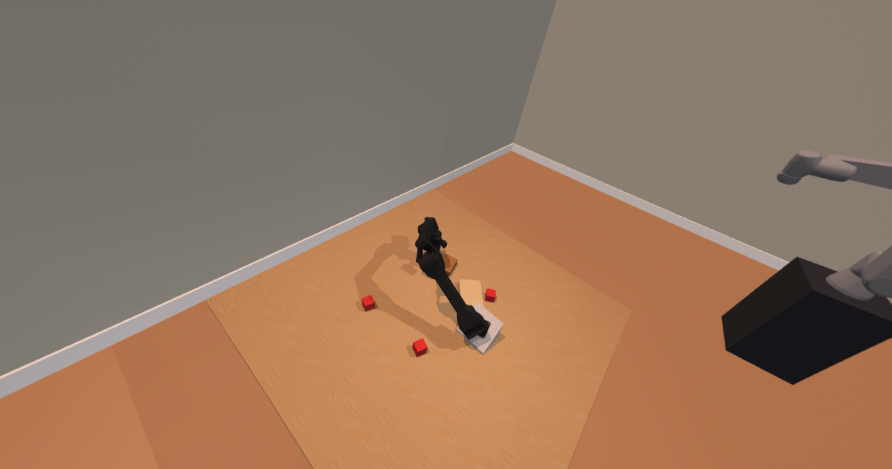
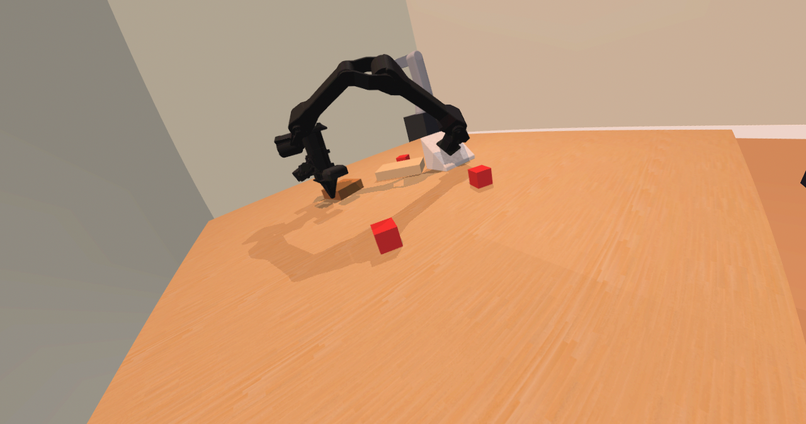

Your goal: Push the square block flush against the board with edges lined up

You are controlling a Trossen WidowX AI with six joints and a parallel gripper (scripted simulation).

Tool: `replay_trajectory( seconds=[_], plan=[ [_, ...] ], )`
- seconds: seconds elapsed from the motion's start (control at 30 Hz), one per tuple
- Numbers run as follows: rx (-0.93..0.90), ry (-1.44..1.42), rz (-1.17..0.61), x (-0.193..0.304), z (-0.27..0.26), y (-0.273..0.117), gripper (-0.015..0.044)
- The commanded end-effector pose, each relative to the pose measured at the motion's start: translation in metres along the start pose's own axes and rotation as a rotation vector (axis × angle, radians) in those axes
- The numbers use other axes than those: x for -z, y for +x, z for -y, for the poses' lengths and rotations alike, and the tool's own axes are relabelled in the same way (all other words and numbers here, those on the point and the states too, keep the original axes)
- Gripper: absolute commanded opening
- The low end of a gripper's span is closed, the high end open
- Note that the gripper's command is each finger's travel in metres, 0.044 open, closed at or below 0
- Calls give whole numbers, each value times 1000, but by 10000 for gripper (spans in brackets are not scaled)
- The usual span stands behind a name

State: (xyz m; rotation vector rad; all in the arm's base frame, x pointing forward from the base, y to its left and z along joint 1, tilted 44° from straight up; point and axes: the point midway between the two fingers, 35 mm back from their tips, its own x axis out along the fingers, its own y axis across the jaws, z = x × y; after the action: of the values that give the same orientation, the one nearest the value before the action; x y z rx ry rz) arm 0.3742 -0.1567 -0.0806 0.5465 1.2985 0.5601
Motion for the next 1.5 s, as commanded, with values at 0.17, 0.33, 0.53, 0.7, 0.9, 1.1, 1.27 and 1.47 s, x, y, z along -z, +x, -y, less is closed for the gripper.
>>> replay_trajectory(
  seconds=[0.17,0.33,0.53,0.7,0.9,1.1,1.27,1.47],
  plan=[
    [-4,4,-19,19,2,5,0],
    [-4,4,-19,27,4,5,0],
    [-4,4,-20,37,6,5,0],
    [-3,5,-20,45,8,5,0],
    [-3,5,-20,51,9,5,0],
    [-3,5,-20,43,10,5,0],
    [-3,4,-19,35,11,5,0],
    [-4,4,-19,25,11,5,0]
  ],
)
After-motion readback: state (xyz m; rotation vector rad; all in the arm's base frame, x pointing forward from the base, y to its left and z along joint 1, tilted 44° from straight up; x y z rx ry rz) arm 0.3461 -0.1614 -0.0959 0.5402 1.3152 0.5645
